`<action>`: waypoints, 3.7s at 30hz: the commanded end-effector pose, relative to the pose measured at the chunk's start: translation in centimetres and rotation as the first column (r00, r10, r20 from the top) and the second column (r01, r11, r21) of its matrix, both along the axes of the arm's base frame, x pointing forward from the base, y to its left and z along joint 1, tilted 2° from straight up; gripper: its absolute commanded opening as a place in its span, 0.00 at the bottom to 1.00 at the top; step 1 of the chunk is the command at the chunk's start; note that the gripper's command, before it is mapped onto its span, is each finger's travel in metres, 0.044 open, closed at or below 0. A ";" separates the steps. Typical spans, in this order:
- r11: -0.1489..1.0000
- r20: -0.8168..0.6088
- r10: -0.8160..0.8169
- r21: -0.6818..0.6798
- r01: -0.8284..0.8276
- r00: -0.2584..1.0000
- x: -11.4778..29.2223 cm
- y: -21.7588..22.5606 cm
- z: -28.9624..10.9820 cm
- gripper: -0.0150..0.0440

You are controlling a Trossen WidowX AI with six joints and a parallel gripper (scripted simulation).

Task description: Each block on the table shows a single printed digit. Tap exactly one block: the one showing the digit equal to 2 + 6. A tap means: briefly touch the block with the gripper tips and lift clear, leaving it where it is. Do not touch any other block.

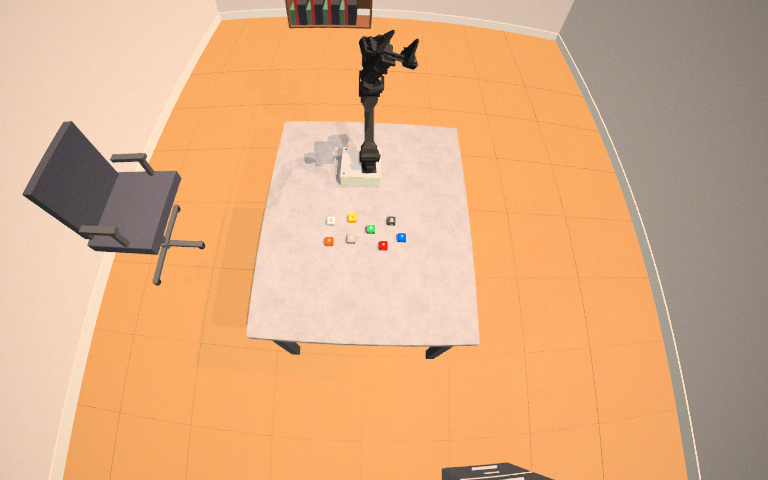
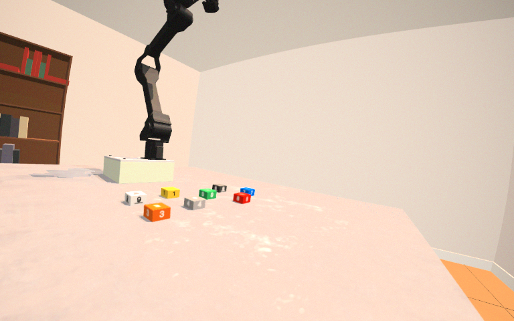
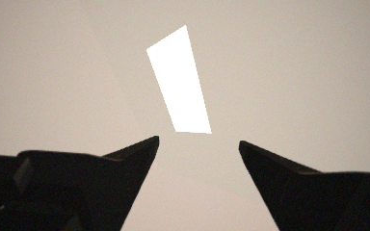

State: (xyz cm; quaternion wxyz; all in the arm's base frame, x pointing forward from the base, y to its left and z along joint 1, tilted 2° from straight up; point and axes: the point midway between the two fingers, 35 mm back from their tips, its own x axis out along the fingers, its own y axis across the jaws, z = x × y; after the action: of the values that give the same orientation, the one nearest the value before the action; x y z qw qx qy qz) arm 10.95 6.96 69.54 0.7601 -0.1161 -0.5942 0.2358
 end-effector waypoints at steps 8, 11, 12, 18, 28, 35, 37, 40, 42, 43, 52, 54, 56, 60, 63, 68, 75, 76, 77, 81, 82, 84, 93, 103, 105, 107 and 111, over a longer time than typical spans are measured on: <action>0.983 -0.388 -0.093 0.109 0.145 0.917 12.1 -3.6 -4.1 0.93; 0.964 -0.520 -0.163 0.096 0.246 0.838 16.5 -5.5 -6.8 0.93; 0.956 -0.566 -0.186 0.086 0.282 0.803 17.9 -6.3 -8.0 0.93; 0.885 -0.798 -0.295 -0.021 0.466 0.525 25.2 -11.3 -16.2 0.93; 0.755 -0.939 -0.331 -0.321 0.571 -0.090 29.6 -19.7 -32.9 0.93; 0.717 -0.797 -0.253 -0.535 0.447 -0.548 26.5 -24.3 -45.5 0.93; 0.723 -0.713 -0.220 -0.577 0.379 -0.665 24.6 -25.1 -49.0 0.93; 0.751 -0.550 -0.171 -0.610 0.253 -0.817 20.9 -25.8 -53.8 0.93; 0.782 -0.418 -0.143 -0.603 0.156 -0.897 17.9 -25.9 -56.6 0.93; 0.801 -0.345 -0.131 -0.589 0.105 -0.929 16.2 -25.8 -57.9 0.93; 0.851 -0.170 -0.117 -0.524 -0.011 -0.978 12.1 -25.2 -60.2 0.93; 0.851 -0.170 -0.117 -0.524 -0.011 -0.978 12.1 -25.2 -60.2 0.93; 0.851 -0.170 -0.117 -0.524 -0.011 -0.978 12.1 -25.2 -60.2 0.93; 0.851 -0.170 -0.117 -0.524 -0.011 -0.978 12.1 -25.2 -60.2 0.93; 0.851 -0.170 -0.117 -0.524 -0.011 -0.978 12.1 -25.2 -60.2 0.93; 0.851 -0.170 -0.117 -0.524 -0.011 -0.978 12.1 -25.2 -60.2 0.93; 0.855 -0.171 -0.116 -0.518 -0.011 -0.978 12.4 -18.0 -60.4 0.93; 0.856 -0.171 -0.116 -0.517 -0.011 -0.978 12.2 -16.8 -60.5 0.93; 0.856 -0.171 -0.116 -0.516 -0.011 -0.978 12.0 -16.0 -60.5 0.93; 0.856 -0.171 -0.116 -0.516 -0.011 -0.978 12.0 -15.8 -60.6 0.93; 0.856 -0.171 -0.116 -0.516 -0.011 -0.978 12.0 -15.8 -60.6 0.93; 0.856 -0.171 -0.116 -0.516 -0.011 -0.978 12.0 -15.8 -60.6 0.93; 0.856 -0.171 -0.116 -0.516 -0.011 -0.978 12.0 -15.8 -60.6 0.93; 0.859 -0.176 -0.115 -0.512 -0.009 -0.978 16.3 -11.4 -60.5 0.93; 0.860 -0.177 -0.115 -0.510 -0.008 -0.977 17.8 -9.2 -60.6 0.93; 0.861 -0.178 -0.115 -0.509 -0.008 -0.977 18.3 -8.4 -60.7 0.93; 0.861 -0.178 -0.115 -0.509 -0.008 -0.977 18.3 -8.4 -60.7 0.93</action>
State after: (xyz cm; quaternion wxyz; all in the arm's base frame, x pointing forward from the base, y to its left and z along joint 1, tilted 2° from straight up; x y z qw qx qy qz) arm 28.94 -1.65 8.92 0.7064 0.0283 0.7062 -0.0390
